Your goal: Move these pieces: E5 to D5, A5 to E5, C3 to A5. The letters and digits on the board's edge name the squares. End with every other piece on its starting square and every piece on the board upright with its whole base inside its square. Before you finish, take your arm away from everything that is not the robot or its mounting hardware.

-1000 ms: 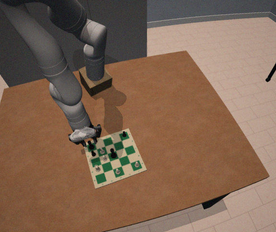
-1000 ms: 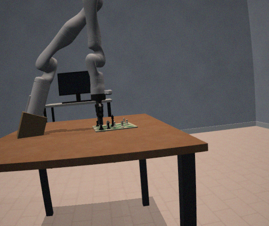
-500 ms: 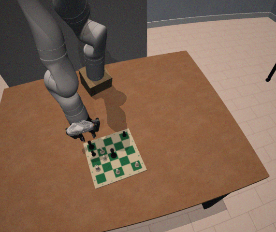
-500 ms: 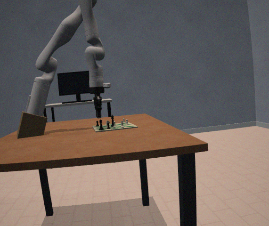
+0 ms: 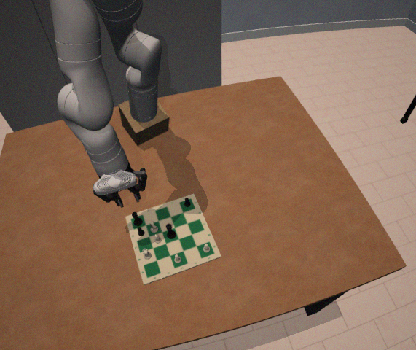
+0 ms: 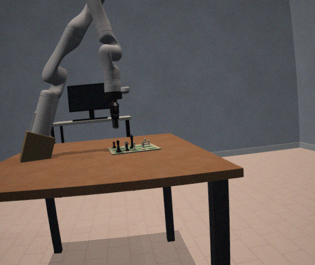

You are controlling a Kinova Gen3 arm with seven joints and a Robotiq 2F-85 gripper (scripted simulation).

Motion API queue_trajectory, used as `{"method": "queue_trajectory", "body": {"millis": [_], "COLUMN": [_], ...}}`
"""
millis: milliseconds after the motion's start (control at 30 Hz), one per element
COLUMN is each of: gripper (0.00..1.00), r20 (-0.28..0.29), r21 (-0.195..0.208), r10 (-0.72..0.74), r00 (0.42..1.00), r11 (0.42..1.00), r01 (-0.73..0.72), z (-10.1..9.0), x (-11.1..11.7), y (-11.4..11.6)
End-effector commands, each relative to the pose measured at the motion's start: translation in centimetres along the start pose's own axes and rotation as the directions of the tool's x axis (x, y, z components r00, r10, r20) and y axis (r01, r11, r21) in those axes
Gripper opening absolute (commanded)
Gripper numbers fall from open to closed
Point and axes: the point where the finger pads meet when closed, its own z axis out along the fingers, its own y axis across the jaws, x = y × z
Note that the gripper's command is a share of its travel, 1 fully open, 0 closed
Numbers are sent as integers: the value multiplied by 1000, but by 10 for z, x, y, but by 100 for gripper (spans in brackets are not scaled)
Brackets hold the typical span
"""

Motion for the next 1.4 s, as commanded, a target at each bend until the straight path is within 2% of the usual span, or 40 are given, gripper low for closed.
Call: {"method": "queue_trajectory", "body": {"millis": [0,133,167,1033,1200,1367], "gripper": [41,41,100,100,100,100], "r20": [-12,-12,-12,-12,-10,-7], "r21": [-11,-11,-11,-11,-9,-4], "r10": [-3,-3,-3,-14,-83,-233], "r00": [1000,1000,1000,1000,997,972], "r11": [1000,1000,1000,1000,997,972], "r01": [3,3,3,14,83,233], "z": [-7,-7,-7,-7,-7,-7], "x": [4,4,4,4,7,12], "y": [2,2,2,2,-1,-8]}}
